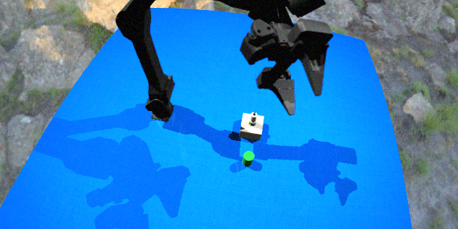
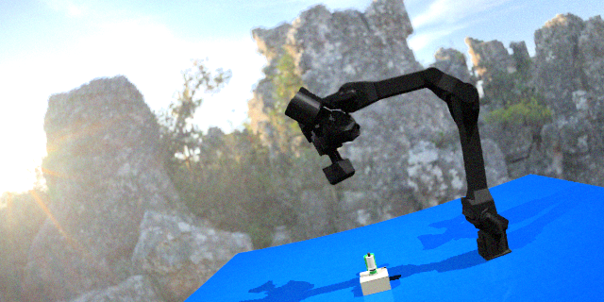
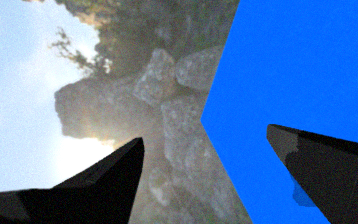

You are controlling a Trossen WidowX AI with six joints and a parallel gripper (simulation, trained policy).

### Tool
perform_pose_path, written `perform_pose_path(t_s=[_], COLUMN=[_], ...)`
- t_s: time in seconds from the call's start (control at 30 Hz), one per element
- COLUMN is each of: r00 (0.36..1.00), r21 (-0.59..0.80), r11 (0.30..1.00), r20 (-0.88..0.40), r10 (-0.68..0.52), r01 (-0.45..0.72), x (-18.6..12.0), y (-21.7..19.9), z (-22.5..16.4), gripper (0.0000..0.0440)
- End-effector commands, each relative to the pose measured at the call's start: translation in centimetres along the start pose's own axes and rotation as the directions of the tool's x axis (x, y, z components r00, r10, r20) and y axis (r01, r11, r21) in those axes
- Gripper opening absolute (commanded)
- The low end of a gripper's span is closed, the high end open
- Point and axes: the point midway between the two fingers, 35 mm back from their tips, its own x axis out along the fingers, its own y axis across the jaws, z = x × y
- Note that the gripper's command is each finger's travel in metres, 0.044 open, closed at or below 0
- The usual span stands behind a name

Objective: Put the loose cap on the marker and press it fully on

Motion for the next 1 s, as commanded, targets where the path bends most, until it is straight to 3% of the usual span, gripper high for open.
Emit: perform_pose_path(t_s=[0.0, 0.23, 0.97], r00=[1.000, 0.998, 0.965], r21=[-0.002, -0.027, -0.092], r11=[1.000, 0.998, 0.961], r20=[0.000, -0.006, -0.013], r10=[-0.005, -0.058, -0.263], r01=[0.005, 0.057, 0.261], x=[0.0, 0.5, 1.7], y=[-0.1, -1.4, -5.5], z=[0.0, -0.1, -0.4], gripper=[0.0374, 0.0210, 0.0244])
